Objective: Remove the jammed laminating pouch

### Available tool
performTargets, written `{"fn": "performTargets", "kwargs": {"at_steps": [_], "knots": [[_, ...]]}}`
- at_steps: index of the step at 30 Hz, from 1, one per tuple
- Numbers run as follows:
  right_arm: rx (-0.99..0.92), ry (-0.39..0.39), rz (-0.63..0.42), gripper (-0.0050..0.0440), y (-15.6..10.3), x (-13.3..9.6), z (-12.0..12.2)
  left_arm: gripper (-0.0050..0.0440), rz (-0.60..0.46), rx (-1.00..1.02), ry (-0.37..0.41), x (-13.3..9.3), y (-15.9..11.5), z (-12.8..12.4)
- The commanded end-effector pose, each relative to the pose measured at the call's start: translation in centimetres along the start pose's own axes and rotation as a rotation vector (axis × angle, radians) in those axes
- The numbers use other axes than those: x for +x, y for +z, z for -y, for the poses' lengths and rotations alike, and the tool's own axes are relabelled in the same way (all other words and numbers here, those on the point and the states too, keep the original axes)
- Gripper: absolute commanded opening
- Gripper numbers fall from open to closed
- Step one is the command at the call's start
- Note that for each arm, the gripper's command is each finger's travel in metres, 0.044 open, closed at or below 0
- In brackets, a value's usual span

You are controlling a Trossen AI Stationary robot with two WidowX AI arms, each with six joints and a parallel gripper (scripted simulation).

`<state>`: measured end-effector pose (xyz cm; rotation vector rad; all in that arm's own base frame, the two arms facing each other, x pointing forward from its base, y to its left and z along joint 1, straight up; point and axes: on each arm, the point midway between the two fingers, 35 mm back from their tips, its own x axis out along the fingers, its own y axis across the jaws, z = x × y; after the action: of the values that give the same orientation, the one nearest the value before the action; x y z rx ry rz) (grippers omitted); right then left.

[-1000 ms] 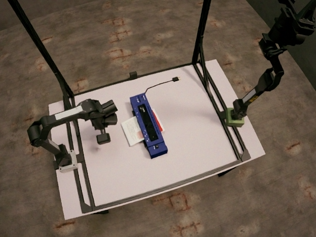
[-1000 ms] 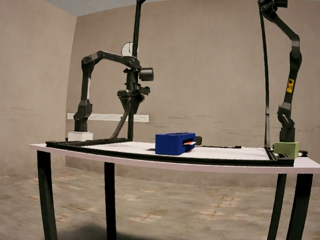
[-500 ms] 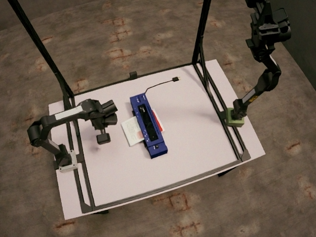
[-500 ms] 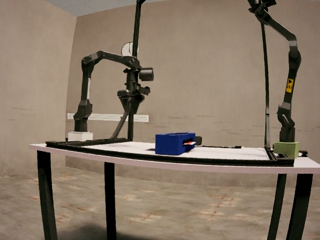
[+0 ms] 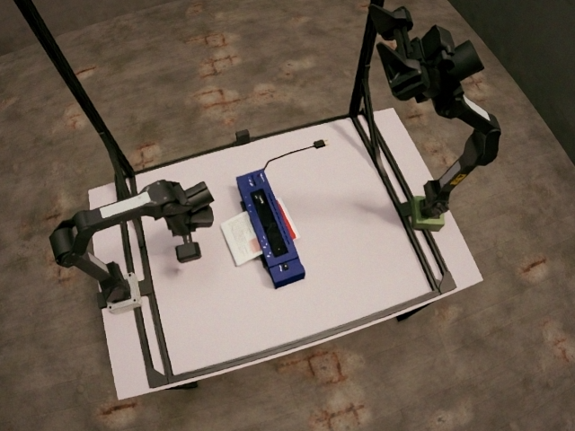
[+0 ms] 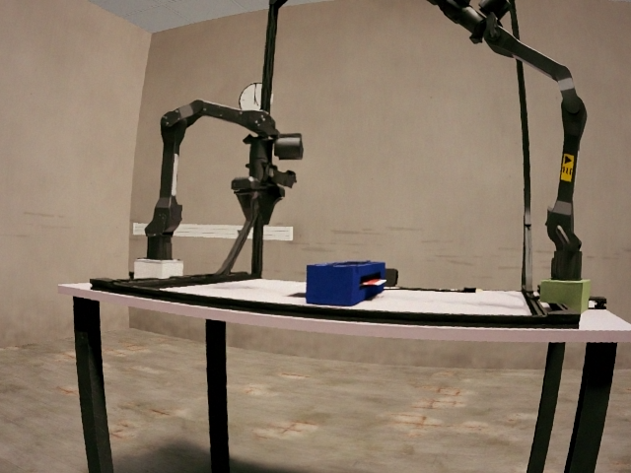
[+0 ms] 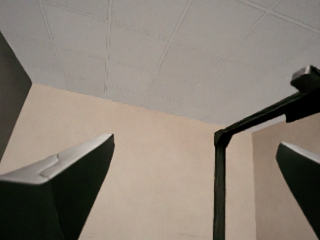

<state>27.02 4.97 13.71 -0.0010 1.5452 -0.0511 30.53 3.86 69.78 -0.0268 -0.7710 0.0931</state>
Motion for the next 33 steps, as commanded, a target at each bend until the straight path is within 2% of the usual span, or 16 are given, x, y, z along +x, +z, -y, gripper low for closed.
{"fn": "performTargets", "kwargs": {"at_steps": [1, 3, 4, 10, 15, 20, 27, 33], "knots": [[0.001, 0.006, 0.024, 0.044, 0.2, -0.6, 0.0, 0.044, -0.223, 0.005, 0.005, 0.0, -7.2, -0.2], [0.001, 0.006, 0.024, 0.044, 0.2, -0.6, 0.0, 0.044, -0.332, 0.007, 0.007, -0.5, -10.5, -0.2], [0.001, 0.006, 0.024, 0.044, 0.2, -0.6, 0.0, 0.044, -0.332, 0.007, 0.007, -0.6, -11.2, -0.2], [0.001, 0.006, 0.024, 0.044, 0.2, -0.6, 0.0, 0.044, -0.352, 0.002, 0.014, -0.4, -11.7, -0.6], [0.001, 0.006, 0.024, 0.044, 0.2, -0.6, 0.0, 0.044, -0.612, 0.01, 0.017, -3.0, -19.3, -0.6], [0.001, 0.006, 0.024, 0.044, 0.2, -0.6, 0.0, 0.044, -0.872, 0.02, 0.016, -7.0, -26.1, -0.6], [0.001, 0.006, 0.024, 0.044, 0.2, -0.6, 0.0, 0.044, -0.89, 0.014, 0.021, -7.2, -26.3, -0.8], [0.001, 0.006, 0.024, 0.044, 0.2, -0.6, 0.0, 0.044, -1.197, 0.028, 0.014, -13.5, -32.7, -0.6]]}}
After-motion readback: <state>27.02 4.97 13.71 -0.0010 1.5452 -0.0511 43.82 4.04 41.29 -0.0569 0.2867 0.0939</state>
